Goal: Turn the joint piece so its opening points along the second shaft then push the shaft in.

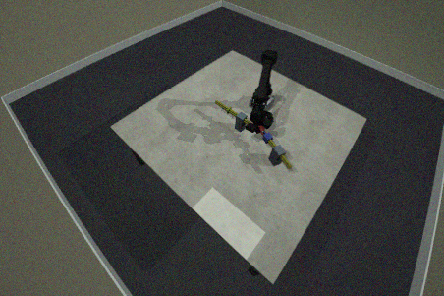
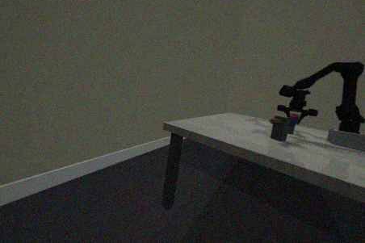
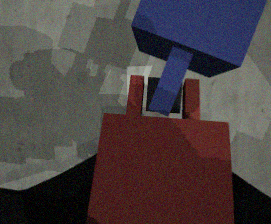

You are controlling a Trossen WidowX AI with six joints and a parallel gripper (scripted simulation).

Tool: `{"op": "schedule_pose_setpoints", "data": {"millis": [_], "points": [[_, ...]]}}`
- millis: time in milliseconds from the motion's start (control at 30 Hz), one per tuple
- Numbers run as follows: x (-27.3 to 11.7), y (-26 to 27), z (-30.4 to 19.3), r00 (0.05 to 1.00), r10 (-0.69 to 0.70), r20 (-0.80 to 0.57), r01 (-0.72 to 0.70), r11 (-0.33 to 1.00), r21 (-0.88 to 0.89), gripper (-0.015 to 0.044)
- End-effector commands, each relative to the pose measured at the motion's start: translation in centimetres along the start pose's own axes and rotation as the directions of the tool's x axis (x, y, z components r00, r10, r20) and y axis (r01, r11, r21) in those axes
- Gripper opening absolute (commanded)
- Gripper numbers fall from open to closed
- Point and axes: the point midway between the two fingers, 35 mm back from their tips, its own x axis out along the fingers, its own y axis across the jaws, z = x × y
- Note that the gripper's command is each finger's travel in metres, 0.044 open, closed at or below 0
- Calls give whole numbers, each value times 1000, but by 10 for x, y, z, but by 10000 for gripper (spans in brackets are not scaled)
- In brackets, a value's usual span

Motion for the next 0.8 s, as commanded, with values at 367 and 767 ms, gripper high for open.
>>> {"op": "schedule_pose_setpoints", "data": {"millis": [367,767], "points": [[0,0,0,1000,0,0,0,1000,0,147],[0,0,0,1000,0,0,0,1000,0,409]]}}
